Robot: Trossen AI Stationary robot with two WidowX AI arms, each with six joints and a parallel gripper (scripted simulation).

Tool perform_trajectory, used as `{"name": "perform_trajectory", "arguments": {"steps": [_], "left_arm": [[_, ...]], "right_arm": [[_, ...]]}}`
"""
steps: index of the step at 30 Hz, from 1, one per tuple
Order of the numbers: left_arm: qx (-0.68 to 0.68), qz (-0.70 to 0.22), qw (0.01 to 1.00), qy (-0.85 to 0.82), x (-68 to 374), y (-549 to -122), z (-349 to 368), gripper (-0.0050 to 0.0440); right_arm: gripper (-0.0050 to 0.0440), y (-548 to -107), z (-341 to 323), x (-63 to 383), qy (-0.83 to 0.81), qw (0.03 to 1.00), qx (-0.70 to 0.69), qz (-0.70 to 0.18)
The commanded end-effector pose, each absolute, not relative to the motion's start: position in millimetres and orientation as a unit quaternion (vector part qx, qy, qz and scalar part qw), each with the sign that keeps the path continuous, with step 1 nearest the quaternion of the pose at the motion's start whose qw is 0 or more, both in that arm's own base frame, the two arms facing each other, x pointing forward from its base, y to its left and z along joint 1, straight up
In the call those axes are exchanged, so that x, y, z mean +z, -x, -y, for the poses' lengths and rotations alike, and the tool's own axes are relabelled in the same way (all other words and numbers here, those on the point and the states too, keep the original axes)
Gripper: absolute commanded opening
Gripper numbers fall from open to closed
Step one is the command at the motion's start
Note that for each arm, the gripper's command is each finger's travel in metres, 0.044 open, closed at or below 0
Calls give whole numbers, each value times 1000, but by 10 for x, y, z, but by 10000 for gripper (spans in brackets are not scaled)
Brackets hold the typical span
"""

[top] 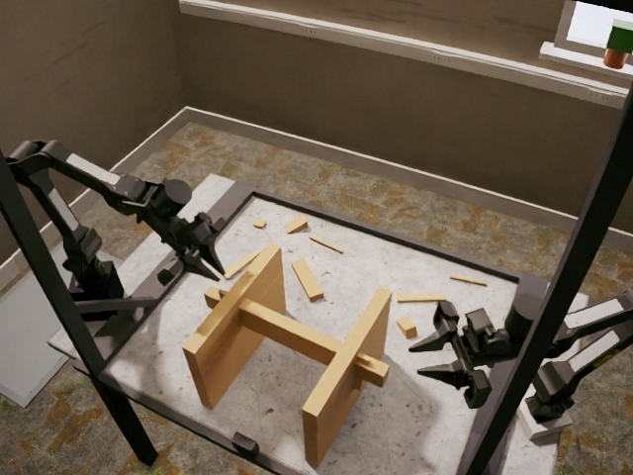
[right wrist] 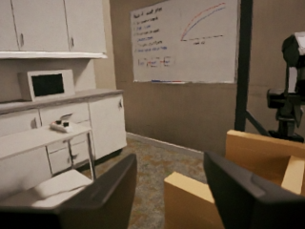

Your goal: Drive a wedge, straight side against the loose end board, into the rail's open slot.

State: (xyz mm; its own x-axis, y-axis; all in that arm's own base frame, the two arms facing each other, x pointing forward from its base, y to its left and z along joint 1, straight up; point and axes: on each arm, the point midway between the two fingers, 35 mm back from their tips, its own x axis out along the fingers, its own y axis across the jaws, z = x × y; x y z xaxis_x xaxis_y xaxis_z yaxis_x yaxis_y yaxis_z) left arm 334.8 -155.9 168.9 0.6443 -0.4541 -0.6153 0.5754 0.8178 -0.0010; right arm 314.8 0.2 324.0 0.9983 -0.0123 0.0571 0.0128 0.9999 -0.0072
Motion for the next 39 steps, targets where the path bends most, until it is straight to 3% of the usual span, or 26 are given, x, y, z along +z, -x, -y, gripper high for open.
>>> {"name": "perform_trajectory", "arguments": {"steps": [1,27,31,37,39], "left_arm": [[-284,-303,904,-97,1748,-3369,1563,96],[-287,-301,904,-98,1810,-3287,1517,96],[-286,-286,909,-98,2104,-3118,1381,96],[-286,-292,908,-98,2095,-3103,1366,96],[-286,-301,904,-98,2097,-2922,1261,96]], "right_arm": [[200,-3140,-7,3352,5,999,-6,40],[200,-3140,-7,3352,5,999,-6,40],[200,-3140,-7,3352,5,999,-6,40],[200,-3140,-7,3352,5,999,-6,40],[200,-3140,-7,3352,5,999,-6,40]]}}
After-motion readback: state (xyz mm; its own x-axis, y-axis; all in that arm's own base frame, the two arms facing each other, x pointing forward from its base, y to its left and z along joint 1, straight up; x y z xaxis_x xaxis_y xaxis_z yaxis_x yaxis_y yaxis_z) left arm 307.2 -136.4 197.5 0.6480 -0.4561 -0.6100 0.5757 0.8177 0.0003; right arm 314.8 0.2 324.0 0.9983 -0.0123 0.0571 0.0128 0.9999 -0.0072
